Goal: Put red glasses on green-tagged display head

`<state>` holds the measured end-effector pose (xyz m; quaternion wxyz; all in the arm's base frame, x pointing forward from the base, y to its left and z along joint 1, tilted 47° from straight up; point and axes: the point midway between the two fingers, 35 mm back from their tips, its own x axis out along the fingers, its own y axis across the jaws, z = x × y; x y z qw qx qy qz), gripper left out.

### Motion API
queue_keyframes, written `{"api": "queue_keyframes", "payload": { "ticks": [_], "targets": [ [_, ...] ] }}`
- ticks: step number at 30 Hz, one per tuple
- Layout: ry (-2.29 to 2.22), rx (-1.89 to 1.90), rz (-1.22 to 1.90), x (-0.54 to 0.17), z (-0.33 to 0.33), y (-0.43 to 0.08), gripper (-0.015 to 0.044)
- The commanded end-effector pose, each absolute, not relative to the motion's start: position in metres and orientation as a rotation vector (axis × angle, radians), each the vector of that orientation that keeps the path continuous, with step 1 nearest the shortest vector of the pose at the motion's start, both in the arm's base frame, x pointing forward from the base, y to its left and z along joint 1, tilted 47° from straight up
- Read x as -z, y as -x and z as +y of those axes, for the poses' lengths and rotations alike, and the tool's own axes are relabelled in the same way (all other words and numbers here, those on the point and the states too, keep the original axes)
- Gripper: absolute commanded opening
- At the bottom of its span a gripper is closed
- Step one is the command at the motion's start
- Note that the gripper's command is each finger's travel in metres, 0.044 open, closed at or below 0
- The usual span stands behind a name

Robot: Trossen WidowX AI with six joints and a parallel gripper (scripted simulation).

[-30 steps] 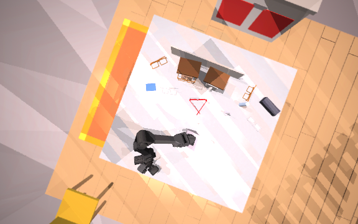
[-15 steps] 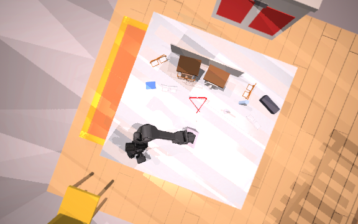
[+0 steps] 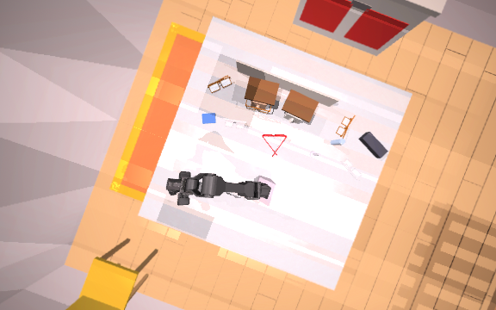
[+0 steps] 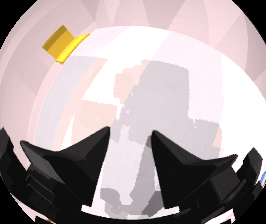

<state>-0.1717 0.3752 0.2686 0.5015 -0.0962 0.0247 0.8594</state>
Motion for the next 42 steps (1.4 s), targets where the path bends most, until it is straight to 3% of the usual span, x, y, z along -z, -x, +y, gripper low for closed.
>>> {"api": "queue_keyframes", "payload": {
  "ticks": [1,15,25,31,42],
  "targets": [
    [0.141,-1.870,0.111,-0.291,0.396,0.101,0.0200],
    [-0.136,-1.381,0.511,-0.286,0.401,-0.080,0.0200],
    [-0.351,-0.943,0.816,-0.231,0.349,-0.219,0.0200],
    [-0.338,-0.832,0.776,-0.230,0.315,-0.279,0.0200],
    [-0.562,-0.504,1.183,-0.127,0.225,-0.328,0.0200]
  ]
}}
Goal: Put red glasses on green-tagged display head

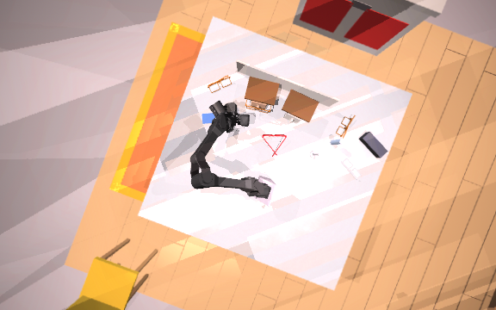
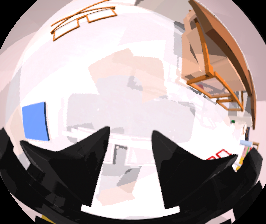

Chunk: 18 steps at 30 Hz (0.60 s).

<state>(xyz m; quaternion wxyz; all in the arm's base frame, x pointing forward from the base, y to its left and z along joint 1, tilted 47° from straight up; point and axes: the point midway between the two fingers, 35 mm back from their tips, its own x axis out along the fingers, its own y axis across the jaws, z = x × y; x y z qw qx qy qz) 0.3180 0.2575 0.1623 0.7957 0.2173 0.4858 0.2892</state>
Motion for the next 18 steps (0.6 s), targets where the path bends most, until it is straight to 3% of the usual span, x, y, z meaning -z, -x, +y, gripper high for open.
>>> {"api": "queue_keyframes", "payload": {
  "ticks": [1,12,18],
  "targets": [
    [-0.596,-0.469,1.222,-0.119,0.216,-0.329,0.0200],
    [-1.378,0.236,1.741,-0.034,0.095,-0.297,0.0200],
    [-1.548,0.374,1.800,-0.025,0.077,-0.292,0.0200]
  ]
}}
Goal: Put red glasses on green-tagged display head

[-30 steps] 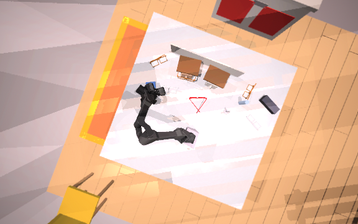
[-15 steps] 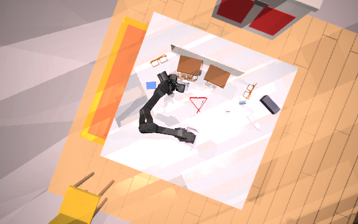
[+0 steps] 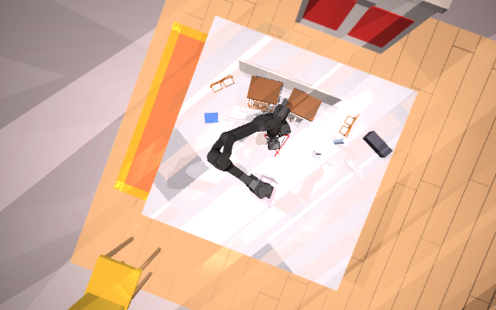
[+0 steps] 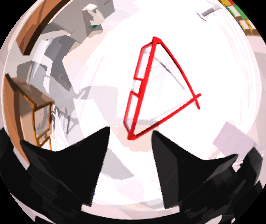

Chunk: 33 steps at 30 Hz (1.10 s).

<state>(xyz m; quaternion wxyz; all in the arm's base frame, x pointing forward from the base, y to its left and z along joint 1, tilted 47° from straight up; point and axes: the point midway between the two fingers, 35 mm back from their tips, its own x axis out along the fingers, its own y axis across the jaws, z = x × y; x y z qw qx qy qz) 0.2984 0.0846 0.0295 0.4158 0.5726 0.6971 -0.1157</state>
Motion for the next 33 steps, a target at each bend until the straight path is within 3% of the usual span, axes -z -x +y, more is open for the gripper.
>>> {"api": "queue_keyframes", "payload": {
  "ticks": [1,10,13,33],
  "targets": [
    [-1.548,0.374,1.800,-0.025,0.077,-0.292,0.0200],
    [-1.548,0.374,1.800,-0.025,0.078,-0.292,0.0200],
    [-1.548,0.374,1.800,-0.025,0.078,-0.292,0.0121],
    [-1.547,0.375,1.799,-0.016,0.088,-0.294,0.0120]
  ]
}}
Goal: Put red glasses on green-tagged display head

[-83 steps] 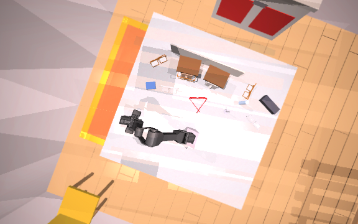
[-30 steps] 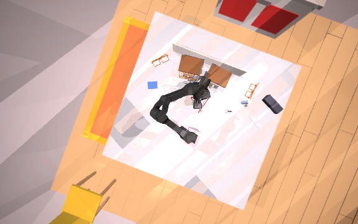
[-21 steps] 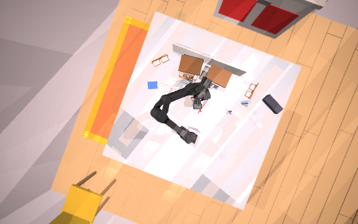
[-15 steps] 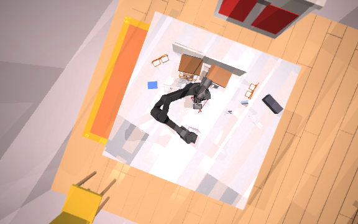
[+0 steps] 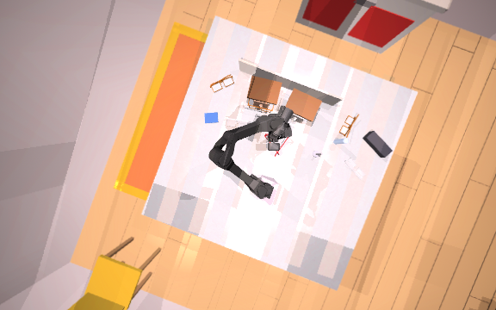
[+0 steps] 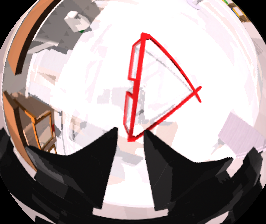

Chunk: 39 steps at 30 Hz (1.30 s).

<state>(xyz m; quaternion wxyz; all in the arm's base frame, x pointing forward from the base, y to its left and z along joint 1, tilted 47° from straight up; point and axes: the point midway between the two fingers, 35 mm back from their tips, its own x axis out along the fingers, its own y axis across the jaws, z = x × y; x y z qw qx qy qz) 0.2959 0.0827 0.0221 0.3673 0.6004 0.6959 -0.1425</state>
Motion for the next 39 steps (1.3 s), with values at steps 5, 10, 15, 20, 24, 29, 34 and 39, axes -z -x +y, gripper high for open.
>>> {"api": "queue_keyframes", "payload": {
  "ticks": [5,10,15,20,24,29,34,39],
  "targets": [
    [-1.547,0.375,1.799,-0.010,0.094,-0.295,0.0120],
    [-1.547,0.375,1.799,-0.005,0.100,-0.296,0.0120],
    [-1.548,0.375,1.799,0.000,0.106,-0.296,0.0120],
    [-1.548,0.374,1.800,0.006,0.113,-0.296,0.0120],
    [-1.549,0.373,1.800,0.010,0.118,-0.296,0.0120],
    [-1.550,0.372,1.801,0.014,0.123,-0.296,0.0120],
    [-1.550,0.372,1.801,0.014,0.123,-0.296,0.0120],
    [-1.550,0.372,1.801,0.014,0.123,-0.296,0.0120]
  ]
}}
